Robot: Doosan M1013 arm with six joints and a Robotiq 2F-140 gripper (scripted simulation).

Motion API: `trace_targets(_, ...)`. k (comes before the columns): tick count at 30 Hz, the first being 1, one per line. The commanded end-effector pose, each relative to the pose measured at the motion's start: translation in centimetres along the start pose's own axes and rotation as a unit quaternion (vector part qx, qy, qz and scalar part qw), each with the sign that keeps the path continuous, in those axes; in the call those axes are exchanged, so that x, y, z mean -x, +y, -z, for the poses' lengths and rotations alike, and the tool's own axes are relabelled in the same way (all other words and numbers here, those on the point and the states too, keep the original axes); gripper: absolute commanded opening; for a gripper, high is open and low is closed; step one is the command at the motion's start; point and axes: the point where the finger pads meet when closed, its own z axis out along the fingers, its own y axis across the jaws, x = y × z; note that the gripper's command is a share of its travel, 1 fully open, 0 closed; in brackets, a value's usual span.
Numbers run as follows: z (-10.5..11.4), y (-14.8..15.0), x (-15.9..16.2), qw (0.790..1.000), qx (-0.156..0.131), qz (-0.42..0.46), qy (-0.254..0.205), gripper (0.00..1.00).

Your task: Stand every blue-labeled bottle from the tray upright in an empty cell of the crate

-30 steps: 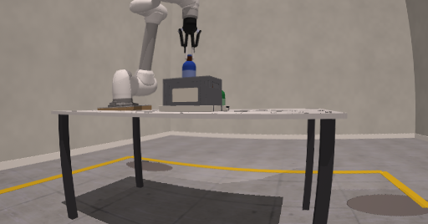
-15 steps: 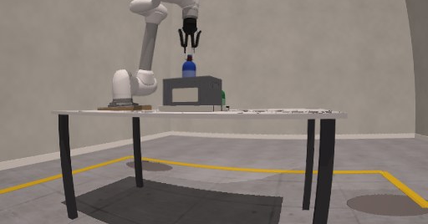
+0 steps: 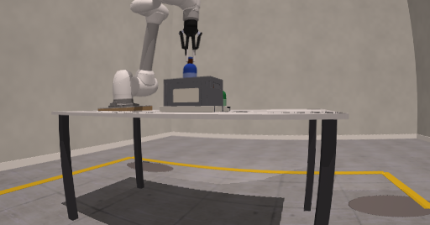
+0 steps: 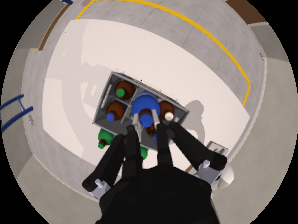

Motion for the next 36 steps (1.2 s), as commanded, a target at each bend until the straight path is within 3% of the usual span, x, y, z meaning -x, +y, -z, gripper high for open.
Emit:
trace_targets(1,-0.2,0.0,0.0,1.0,0.0,0.0,0.0,0.0)
trace_targets(36,-2.7,0.0,0.0,1.0,0.0,0.0,0.0,0.0)
